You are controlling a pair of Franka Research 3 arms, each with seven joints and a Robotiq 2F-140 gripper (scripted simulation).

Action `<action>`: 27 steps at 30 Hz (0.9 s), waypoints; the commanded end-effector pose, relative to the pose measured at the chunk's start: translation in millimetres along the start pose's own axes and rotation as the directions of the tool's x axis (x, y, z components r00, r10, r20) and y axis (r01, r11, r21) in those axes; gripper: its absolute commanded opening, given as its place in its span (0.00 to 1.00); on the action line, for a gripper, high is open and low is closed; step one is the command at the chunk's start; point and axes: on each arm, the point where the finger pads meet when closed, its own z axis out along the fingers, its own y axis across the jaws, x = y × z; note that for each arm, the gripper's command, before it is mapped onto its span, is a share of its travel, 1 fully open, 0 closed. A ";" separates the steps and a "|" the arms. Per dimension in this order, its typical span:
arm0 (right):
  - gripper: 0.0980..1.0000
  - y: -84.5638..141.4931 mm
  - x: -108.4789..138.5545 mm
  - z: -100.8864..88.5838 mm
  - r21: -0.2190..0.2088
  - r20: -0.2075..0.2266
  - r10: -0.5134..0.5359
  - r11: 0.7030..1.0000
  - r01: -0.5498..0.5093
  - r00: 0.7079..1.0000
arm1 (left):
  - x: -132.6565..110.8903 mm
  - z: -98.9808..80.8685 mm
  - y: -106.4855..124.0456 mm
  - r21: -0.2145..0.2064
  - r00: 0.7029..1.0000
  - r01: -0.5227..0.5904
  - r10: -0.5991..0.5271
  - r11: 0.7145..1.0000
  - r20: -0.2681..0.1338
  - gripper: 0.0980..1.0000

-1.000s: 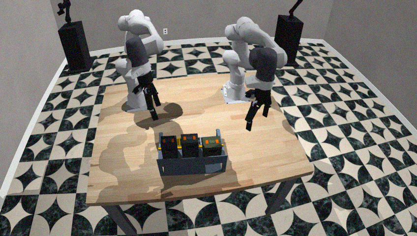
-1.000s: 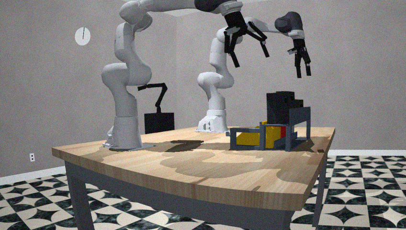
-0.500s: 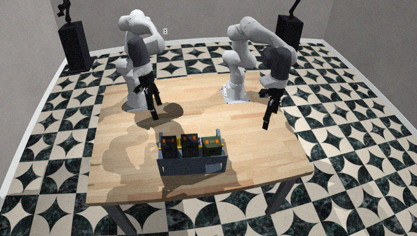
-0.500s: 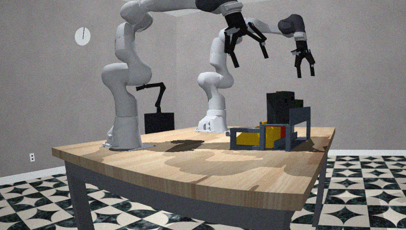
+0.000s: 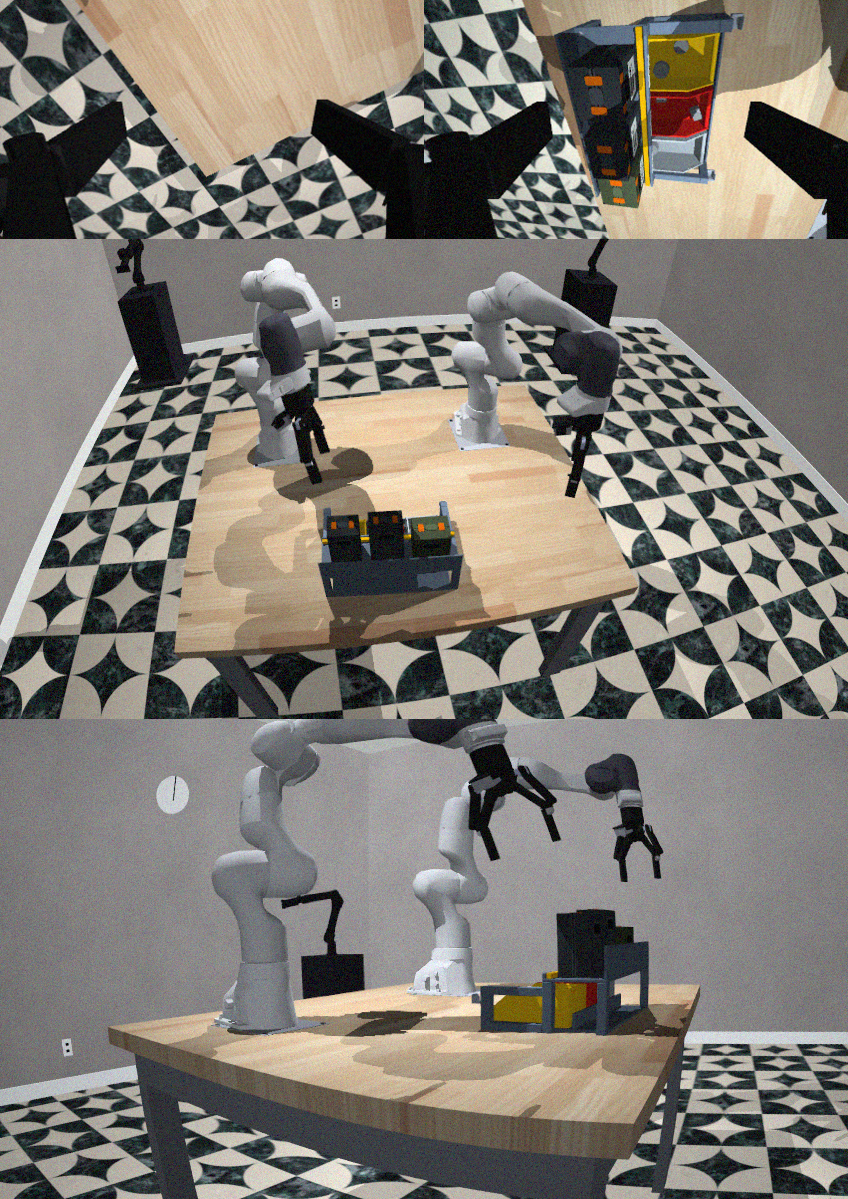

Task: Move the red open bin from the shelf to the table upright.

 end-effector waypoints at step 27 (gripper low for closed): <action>1.00 48.9 -83.3 9.8 -0.109 -0.114 -0.029 0.994 0.016 0.993 | -97.7 -9.1 102.7 -0.012 0.888 0.460 -0.460 0.888 -0.001 1.00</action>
